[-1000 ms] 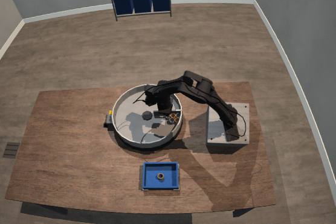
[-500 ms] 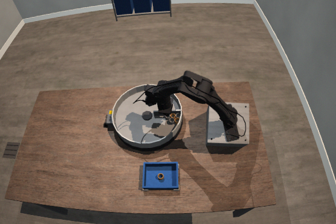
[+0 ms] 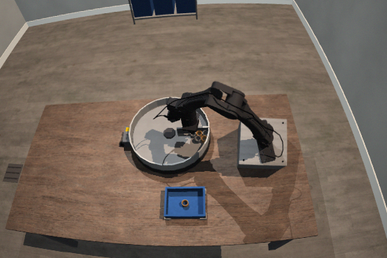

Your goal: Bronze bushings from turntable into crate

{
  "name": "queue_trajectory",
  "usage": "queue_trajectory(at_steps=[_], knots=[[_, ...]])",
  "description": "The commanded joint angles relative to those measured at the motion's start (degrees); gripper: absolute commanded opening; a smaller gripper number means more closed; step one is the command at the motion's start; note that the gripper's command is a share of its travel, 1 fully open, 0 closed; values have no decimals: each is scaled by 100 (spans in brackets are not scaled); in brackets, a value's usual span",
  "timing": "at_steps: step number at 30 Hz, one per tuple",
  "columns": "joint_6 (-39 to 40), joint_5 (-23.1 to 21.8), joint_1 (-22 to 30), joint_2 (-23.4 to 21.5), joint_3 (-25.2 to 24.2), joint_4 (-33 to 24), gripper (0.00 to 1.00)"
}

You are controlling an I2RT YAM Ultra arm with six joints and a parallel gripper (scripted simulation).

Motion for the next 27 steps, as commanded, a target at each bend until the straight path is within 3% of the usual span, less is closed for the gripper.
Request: queue_trajectory(at_steps=[1,27], knots=[[16,-21,-90,-196,164,-70,13],[-12,-18,-98,-195,200,-157,13]])
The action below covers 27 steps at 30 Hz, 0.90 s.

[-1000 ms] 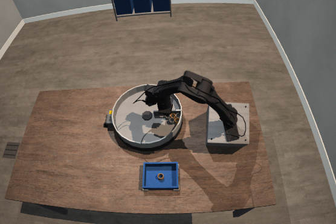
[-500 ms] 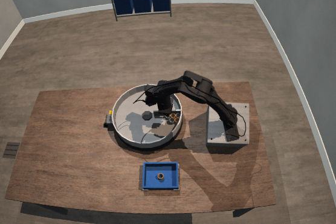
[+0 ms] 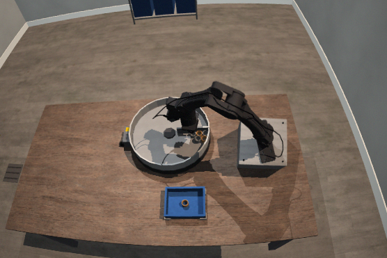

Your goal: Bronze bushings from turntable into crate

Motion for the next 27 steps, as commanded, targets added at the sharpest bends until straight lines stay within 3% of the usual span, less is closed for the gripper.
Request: queue_trajectory(at_steps=[1,27], knots=[[-12,-18,-98,-195,109,-70,13],[-18,-18,-99,-196,54,-48,13]])
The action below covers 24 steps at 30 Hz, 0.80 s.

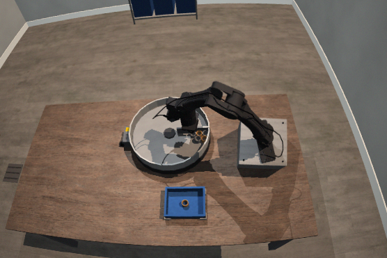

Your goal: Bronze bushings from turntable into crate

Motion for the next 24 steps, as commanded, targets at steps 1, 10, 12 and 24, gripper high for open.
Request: queue_trajectory(at_steps=[1,10,12,24], knots=[[-24,-17,-100,-197,4,-32,13],[-41,-16,-104,-201,-117,21,13],[-41,-16,-104,-201,-117,21,13],[-41,-16,-104,-201,-117,21,13]])
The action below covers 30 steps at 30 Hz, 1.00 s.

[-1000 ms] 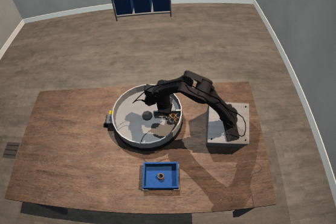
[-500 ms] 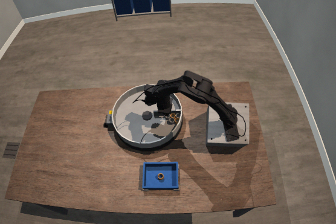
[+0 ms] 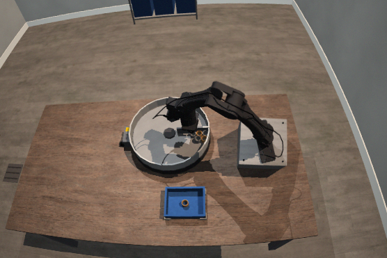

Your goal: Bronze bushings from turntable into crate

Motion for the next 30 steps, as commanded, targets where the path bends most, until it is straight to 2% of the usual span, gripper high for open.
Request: queue_trajectory(at_steps=[1,24,30], knots=[[-41,-16,-104,-201,-117,21,13],[-8,-19,-95,-179,-136,125,13],[76,-32,40,105,-230,304,13]])
